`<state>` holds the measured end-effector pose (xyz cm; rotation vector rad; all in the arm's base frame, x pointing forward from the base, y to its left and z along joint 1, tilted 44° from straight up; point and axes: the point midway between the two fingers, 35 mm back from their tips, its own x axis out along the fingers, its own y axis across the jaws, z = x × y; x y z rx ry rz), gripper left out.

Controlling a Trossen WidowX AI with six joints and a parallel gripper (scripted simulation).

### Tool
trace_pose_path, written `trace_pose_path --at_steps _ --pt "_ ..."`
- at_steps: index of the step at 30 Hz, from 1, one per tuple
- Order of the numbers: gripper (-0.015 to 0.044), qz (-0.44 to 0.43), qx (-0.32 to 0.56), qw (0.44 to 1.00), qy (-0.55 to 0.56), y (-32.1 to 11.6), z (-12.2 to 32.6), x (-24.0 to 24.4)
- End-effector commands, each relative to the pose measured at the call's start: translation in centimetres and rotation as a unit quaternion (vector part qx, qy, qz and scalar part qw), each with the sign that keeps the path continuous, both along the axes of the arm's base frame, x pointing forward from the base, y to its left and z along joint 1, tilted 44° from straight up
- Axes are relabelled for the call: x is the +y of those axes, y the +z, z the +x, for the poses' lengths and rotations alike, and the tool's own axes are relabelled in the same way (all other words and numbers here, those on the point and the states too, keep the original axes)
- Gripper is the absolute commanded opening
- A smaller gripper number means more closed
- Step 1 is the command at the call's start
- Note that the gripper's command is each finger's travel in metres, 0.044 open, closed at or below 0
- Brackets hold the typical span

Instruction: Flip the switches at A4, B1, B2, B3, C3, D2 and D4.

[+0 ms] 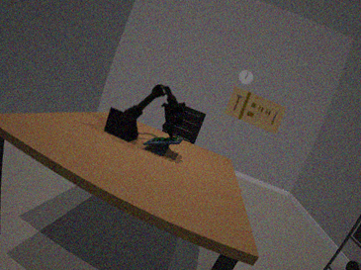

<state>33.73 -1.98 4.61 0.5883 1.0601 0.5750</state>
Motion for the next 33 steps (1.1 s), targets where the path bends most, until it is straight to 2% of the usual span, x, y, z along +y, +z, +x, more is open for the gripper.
trace_pose_path --at_steps 1,33 --pt "0.0 0.002 0.001 1.0 -0.002 -0.02 0.01 0.03" --pt "0.0 0.002 0.001 1.0 -0.002 -0.24 0.14 0.28"
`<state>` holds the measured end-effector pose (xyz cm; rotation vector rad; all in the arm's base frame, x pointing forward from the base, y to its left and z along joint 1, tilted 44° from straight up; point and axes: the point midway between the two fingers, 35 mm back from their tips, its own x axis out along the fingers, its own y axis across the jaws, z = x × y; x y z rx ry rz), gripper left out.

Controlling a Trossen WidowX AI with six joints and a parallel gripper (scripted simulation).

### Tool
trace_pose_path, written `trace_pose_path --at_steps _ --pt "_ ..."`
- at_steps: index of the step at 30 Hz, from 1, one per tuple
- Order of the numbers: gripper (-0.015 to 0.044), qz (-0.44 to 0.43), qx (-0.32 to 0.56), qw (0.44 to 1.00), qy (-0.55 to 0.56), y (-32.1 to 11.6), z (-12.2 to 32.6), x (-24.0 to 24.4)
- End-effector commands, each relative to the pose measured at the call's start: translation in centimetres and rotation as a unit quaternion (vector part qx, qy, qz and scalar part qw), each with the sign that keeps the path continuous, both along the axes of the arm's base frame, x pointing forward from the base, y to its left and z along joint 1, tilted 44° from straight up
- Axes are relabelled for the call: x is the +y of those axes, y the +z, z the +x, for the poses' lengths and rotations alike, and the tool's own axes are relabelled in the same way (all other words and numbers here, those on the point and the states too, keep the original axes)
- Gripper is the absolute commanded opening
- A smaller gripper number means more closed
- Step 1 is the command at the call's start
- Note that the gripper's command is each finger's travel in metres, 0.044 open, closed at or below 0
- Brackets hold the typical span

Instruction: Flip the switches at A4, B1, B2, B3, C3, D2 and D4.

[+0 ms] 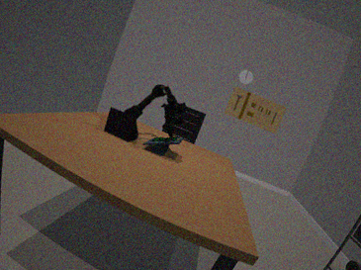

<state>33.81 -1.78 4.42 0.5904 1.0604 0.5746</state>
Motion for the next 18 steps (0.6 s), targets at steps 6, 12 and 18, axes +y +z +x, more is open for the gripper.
trace_pose_path --at_steps 6,12,18 --pt "0.0 0.001 0.001 1.0 -0.001 -0.1 0.09 0.13" --pt "0.0 0.001 0.001 1.0 -0.001 -0.15 0.12 0.19" --pt "0.0 0.0 0.0 1.0 0.001 -0.03 0.07 0.04"
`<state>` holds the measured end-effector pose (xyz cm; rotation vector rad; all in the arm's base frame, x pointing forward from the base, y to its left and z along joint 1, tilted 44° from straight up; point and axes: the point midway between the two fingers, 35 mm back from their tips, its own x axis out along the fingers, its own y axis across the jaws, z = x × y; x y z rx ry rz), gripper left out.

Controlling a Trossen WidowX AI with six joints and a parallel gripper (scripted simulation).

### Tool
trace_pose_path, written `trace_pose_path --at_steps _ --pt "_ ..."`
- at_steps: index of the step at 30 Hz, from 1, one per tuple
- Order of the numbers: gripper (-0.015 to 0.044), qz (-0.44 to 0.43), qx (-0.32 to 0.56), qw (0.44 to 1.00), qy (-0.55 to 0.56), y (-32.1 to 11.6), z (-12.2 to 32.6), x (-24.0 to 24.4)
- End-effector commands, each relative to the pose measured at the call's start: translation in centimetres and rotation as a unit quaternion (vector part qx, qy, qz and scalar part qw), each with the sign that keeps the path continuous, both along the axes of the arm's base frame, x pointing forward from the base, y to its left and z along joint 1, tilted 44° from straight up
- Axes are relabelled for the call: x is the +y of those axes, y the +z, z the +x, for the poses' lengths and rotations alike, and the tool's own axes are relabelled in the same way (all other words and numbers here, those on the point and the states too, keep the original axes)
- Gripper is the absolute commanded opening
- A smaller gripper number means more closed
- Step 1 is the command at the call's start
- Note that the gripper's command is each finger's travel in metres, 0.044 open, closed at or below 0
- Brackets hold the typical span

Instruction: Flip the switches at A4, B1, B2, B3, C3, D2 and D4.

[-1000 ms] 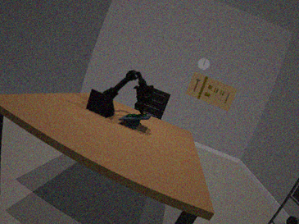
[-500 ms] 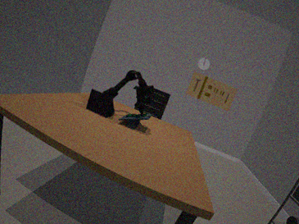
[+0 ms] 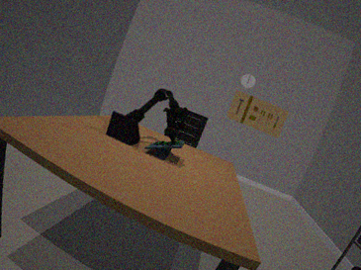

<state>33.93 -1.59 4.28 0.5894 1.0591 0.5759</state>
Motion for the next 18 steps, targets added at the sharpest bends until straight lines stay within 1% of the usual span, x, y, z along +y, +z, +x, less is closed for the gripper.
trace_pose_path --at_steps 1,5,10,12,18 --pt "0.0 -0.001 0.002 1.0 0.001 0.4 -0.2 -0.6" --pt "0.0 -0.003 0.011 1.0 0.006 3.4 -1.8 -4.0" --pt "0.0 -0.002 0.012 1.0 0.008 4.0 -2.2 -4.5" --pt "0.0 -0.002 0.012 1.0 0.008 4.5 -2.4 -3.9" --pt "0.0 -0.001 0.013 1.0 0.008 8.0 -5.1 0.6"
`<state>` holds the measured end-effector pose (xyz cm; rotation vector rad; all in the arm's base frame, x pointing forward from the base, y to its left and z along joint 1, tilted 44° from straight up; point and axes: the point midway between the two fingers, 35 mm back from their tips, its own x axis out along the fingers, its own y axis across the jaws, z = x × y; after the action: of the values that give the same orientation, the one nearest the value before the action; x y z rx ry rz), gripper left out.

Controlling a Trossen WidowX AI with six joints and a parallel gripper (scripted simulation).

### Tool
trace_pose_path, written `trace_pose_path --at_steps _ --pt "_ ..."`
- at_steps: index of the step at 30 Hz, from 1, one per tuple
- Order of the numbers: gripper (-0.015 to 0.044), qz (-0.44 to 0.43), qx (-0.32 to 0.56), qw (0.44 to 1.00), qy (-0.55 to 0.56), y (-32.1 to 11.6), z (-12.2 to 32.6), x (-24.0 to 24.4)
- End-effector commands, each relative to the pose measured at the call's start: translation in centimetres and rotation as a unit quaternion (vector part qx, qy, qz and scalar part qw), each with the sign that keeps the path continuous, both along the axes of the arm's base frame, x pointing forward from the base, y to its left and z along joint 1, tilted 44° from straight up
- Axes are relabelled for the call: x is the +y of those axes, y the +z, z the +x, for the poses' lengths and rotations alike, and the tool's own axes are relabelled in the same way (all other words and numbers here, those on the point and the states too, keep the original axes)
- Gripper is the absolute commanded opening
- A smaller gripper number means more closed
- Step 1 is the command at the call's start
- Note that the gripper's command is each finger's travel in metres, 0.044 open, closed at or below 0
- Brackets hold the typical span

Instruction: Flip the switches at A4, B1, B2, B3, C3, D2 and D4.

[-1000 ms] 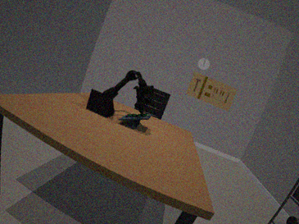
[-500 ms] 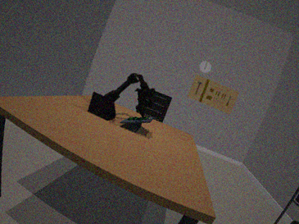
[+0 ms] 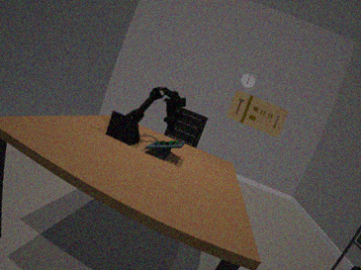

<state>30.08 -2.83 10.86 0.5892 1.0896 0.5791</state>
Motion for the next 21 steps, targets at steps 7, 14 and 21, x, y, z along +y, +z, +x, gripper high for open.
trace_pose_path --at_steps 7,14,21 --pt "0.0 0.0 0.004 1.0 0.006 0.4 -0.6 3.2" --pt "0.0 0.0 0.008 1.0 0.01 -0.7 0.0 4.4" --pt "0.0 0.0 0.008 1.0 0.01 -1.3 0.4 5.2"
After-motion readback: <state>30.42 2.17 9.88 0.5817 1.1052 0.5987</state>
